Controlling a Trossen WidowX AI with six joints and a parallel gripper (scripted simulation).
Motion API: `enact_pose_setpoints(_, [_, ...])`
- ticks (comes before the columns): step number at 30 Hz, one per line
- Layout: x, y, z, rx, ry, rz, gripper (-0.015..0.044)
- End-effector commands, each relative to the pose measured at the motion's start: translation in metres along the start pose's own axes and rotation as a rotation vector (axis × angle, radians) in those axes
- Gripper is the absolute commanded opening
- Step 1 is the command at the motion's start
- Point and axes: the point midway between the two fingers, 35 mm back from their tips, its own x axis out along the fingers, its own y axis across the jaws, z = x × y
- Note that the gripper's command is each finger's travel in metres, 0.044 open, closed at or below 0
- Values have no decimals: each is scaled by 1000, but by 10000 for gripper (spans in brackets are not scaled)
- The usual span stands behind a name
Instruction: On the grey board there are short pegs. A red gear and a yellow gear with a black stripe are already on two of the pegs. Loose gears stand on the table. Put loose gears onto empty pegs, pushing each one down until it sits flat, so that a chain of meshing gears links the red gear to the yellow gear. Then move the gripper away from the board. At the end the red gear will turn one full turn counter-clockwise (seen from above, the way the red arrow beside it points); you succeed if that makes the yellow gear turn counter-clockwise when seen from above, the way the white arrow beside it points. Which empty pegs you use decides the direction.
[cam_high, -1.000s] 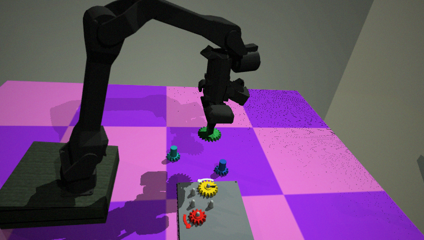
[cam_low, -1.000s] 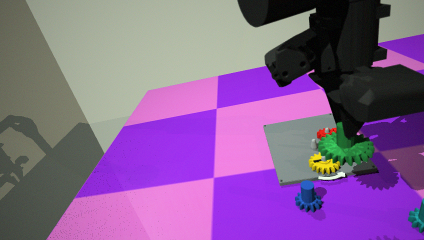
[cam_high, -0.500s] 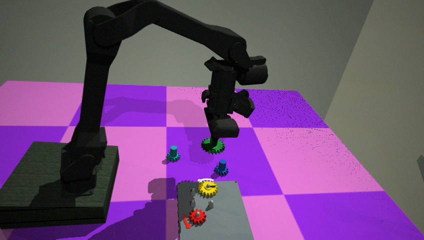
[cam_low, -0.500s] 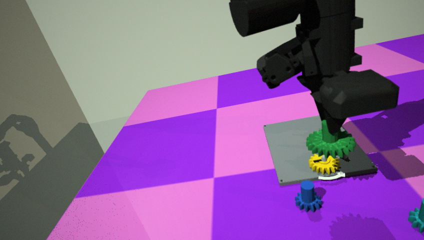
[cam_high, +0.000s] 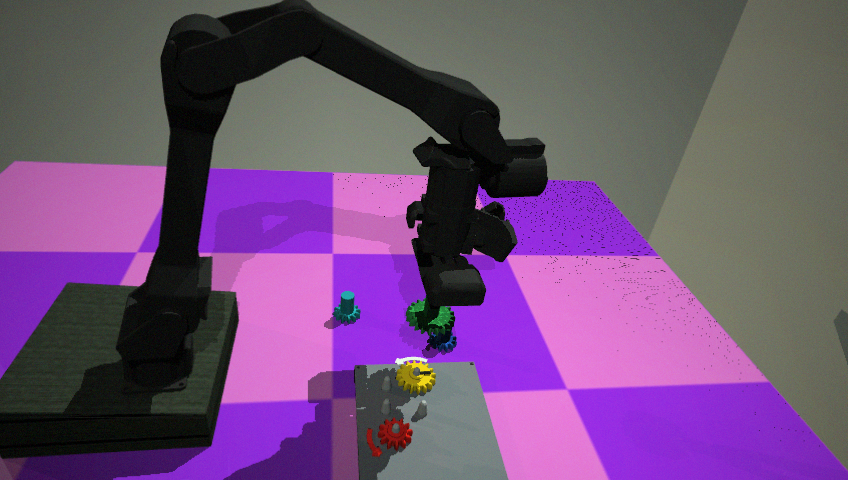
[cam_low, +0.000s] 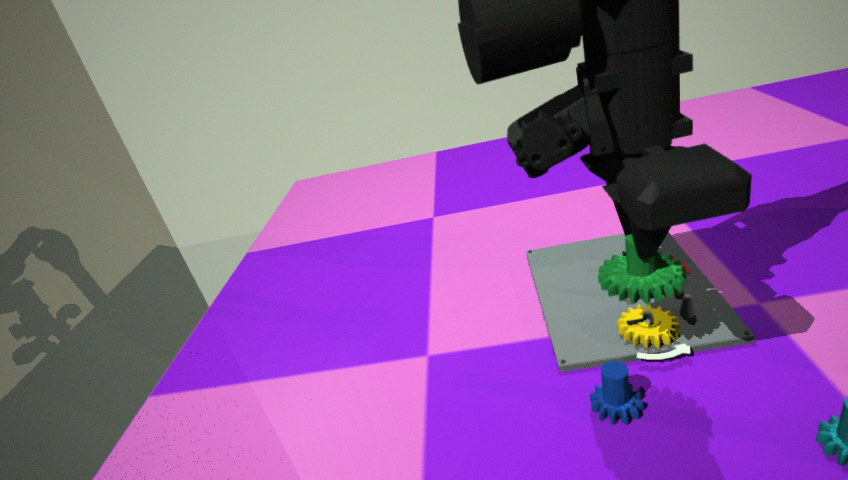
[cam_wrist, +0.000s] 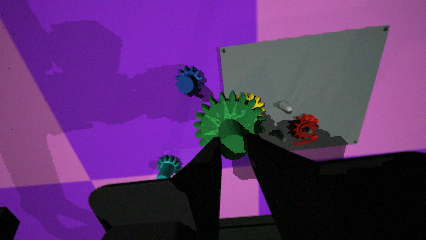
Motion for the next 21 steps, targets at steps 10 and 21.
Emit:
enact_pose_setpoints(10, [10,-30,-2,-4,-10,2,0])
enact_pose_setpoints(21, [20,-55,-7,-6,-11,0,0])
